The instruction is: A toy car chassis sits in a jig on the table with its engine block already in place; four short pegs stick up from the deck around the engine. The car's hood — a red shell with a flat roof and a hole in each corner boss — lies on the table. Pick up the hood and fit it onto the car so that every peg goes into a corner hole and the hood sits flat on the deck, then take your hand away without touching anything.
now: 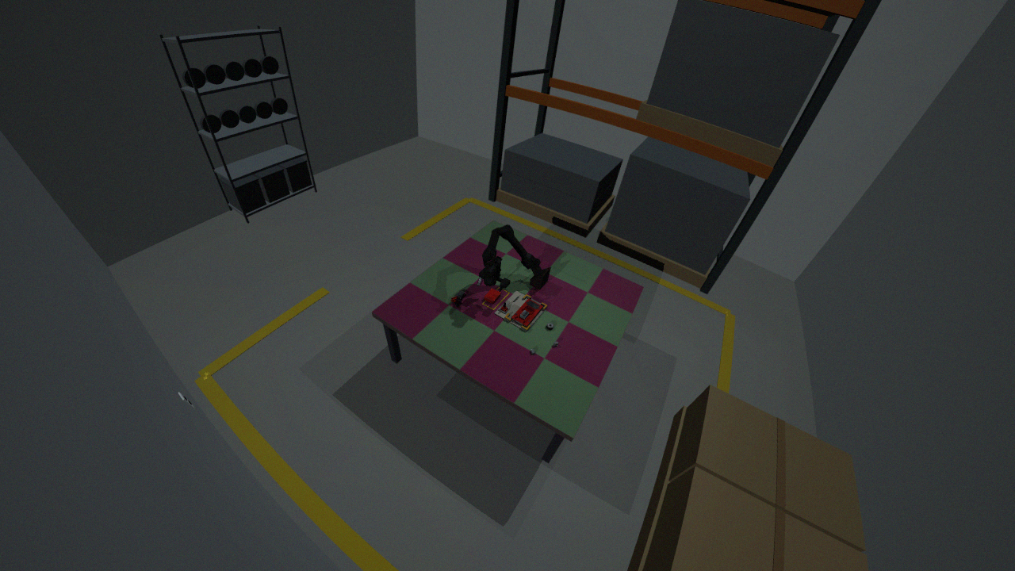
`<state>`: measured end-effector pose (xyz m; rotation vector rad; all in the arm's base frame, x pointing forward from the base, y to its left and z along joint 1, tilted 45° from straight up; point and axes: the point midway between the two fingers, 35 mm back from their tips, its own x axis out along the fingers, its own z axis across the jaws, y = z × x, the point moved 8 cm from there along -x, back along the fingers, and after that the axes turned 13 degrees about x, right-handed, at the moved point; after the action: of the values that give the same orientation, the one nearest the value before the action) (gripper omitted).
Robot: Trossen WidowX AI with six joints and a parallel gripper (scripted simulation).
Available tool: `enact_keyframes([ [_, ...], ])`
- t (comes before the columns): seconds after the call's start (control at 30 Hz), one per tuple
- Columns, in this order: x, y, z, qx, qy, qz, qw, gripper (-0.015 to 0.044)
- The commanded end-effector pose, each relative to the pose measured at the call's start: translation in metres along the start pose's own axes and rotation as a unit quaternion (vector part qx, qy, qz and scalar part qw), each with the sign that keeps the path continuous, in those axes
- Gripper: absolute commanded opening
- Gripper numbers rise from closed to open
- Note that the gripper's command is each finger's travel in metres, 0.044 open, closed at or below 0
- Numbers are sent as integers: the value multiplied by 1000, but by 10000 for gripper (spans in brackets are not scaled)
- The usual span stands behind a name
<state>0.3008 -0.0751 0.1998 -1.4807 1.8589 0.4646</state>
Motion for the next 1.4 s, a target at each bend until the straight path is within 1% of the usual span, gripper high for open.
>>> enact_keyframes([
  [0.0, 3, 0, 1, -5, 2, 0, 1000, 440],
  [1.37, 37, -1, 0, -5, 3, 0, 1000, 440],
])
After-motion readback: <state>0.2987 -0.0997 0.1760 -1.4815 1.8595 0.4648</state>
